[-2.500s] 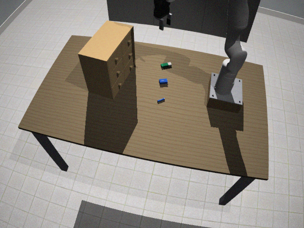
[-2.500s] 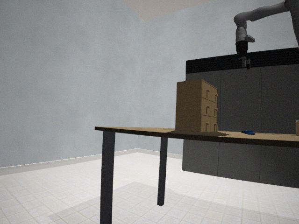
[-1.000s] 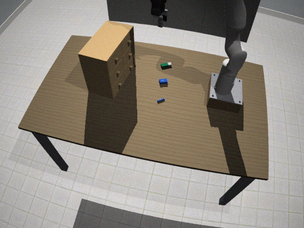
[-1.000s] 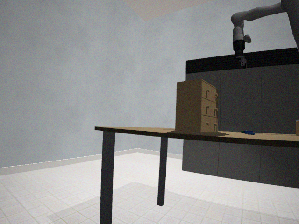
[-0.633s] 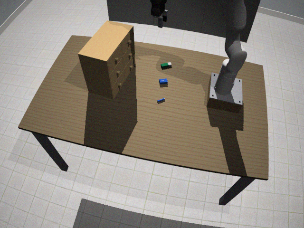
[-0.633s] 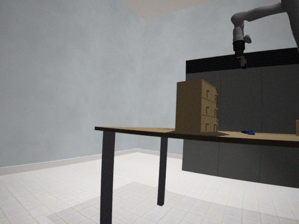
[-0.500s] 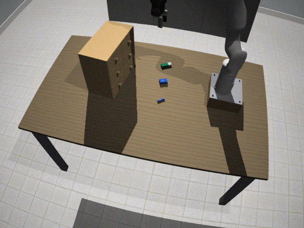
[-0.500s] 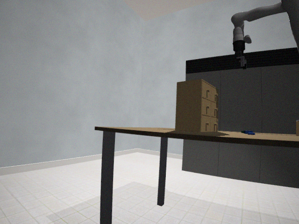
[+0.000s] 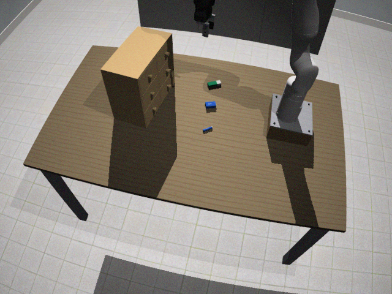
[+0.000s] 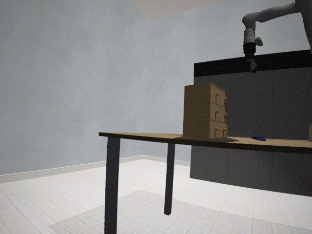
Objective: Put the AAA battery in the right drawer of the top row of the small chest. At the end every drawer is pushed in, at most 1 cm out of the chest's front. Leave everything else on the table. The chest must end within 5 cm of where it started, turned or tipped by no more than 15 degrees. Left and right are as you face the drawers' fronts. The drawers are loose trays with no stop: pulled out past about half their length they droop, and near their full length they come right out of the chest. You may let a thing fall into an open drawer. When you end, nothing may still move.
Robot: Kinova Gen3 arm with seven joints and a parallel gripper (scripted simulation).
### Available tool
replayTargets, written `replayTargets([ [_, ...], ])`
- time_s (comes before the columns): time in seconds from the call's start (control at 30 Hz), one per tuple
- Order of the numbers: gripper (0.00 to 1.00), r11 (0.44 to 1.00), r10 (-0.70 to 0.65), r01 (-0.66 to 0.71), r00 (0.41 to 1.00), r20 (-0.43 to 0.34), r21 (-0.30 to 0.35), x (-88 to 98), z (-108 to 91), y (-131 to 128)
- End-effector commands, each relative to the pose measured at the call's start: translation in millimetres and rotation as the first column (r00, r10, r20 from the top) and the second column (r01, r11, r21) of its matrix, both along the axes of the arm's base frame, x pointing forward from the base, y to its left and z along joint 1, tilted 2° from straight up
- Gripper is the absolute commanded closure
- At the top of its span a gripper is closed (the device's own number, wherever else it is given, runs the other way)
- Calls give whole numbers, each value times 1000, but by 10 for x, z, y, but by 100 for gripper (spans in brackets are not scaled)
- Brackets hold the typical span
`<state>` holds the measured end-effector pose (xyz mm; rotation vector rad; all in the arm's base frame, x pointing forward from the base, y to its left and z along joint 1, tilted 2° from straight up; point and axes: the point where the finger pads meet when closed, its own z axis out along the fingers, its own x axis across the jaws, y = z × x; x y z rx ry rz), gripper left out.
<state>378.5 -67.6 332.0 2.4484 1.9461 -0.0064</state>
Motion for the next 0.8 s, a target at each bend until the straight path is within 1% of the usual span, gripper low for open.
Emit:
replayTargets([
  [0.0,0,1000,1,-1,1000,12,-4,7,2,4],
  [0.77,0,1000,5,-3,995,98,-23,75,-99,-12],
])
